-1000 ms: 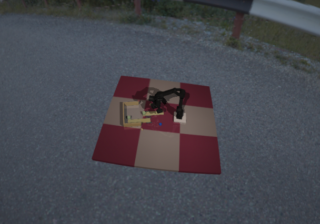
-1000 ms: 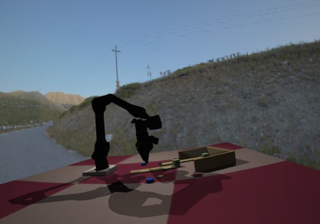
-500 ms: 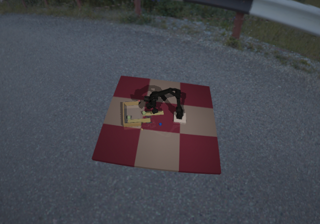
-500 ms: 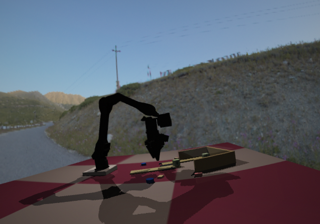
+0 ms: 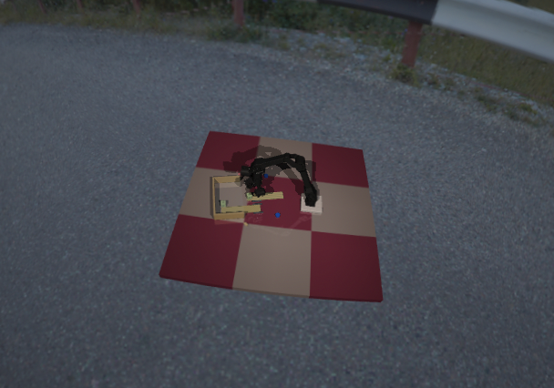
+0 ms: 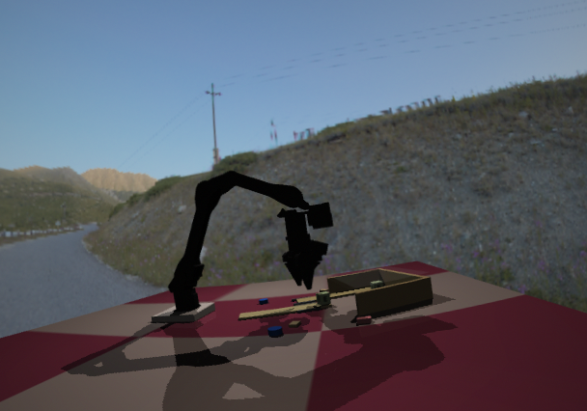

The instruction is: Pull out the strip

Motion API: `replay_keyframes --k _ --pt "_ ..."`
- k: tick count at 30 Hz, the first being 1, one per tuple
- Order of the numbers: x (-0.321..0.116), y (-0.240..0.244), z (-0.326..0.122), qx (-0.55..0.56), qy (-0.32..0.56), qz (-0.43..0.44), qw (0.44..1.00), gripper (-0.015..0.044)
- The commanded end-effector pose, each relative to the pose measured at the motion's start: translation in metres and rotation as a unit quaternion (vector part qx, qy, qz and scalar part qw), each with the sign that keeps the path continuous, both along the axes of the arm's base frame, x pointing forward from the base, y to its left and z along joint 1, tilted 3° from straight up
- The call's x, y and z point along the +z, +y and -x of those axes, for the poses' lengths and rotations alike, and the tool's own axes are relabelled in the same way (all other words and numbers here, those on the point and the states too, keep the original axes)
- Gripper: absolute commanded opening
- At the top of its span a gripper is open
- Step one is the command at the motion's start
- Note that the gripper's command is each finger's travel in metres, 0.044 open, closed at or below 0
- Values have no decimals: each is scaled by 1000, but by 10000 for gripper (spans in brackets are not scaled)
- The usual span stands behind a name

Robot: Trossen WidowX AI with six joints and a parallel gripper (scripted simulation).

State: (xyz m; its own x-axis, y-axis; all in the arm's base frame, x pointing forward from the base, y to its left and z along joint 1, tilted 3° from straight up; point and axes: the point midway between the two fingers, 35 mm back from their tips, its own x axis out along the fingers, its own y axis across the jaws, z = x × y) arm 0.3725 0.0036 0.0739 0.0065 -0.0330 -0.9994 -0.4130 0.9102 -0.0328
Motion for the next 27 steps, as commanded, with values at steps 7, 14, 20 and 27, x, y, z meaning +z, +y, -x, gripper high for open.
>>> replay_keyframes --k 7,14,20,27 --pt "6 8 -35 -2 -3 -1 1000 440" --pt "6 10 -46 -2 -3 -1 1000 361" --pt "-3 10 -47 -2 -3 -1 1000 250" --pt "-15 10 -48 -2 -3 -1 1000 250"
